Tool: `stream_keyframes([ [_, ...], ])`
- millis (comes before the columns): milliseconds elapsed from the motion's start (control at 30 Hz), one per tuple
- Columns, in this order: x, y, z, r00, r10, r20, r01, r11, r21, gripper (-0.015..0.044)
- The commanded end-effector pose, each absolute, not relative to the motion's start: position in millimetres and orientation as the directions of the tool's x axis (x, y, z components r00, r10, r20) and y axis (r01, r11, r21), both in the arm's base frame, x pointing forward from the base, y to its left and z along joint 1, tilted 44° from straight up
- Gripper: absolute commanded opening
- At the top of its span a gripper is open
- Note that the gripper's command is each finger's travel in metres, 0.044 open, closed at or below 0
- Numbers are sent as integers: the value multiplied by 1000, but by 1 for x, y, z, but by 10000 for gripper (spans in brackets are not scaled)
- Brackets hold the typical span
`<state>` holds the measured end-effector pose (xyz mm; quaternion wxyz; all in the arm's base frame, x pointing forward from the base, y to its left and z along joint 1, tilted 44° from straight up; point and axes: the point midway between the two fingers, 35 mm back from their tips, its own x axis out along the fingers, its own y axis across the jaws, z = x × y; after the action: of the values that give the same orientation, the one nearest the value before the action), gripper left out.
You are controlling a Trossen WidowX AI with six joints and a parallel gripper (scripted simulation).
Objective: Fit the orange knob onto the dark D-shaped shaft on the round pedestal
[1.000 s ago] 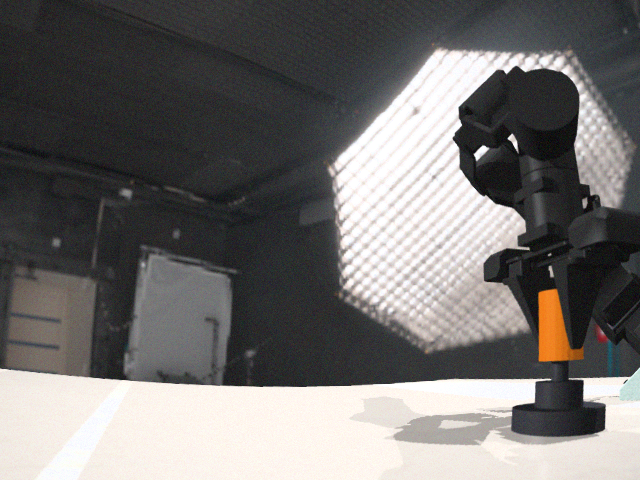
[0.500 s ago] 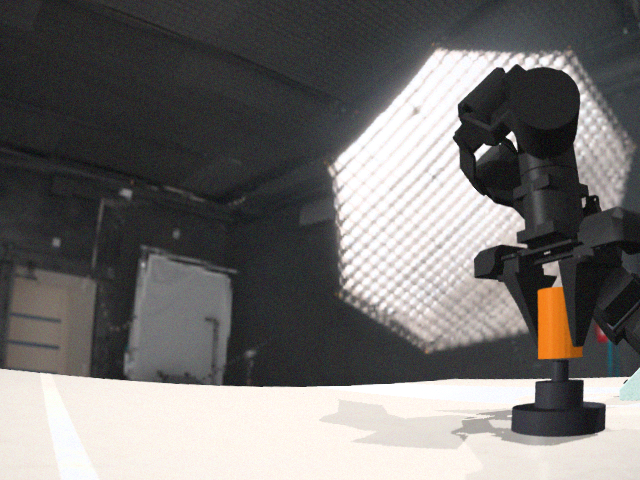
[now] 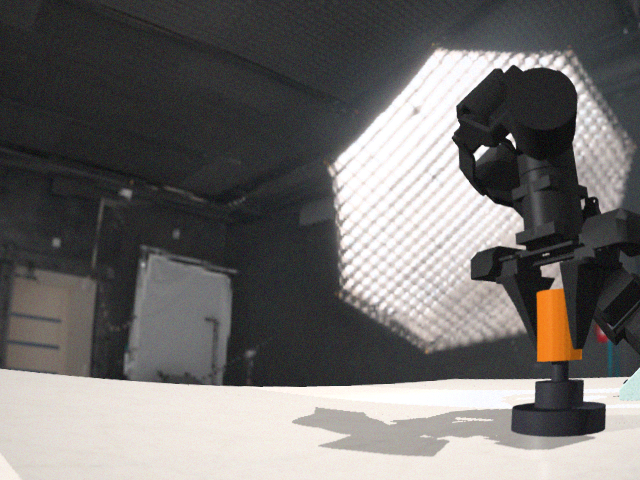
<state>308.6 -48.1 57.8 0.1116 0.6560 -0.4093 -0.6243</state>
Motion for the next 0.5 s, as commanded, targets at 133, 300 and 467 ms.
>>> stream_keyframes([
  [133, 308, -44, 61, -110, -677, -728, -394, -642, 657, 0],
  [300, 307, -44, 61, -110, -677, -728, -278, -682, 677, 0],
  [467, 304, -44, 60, -110, -677, -728, -195, -703, 684, 0],
])
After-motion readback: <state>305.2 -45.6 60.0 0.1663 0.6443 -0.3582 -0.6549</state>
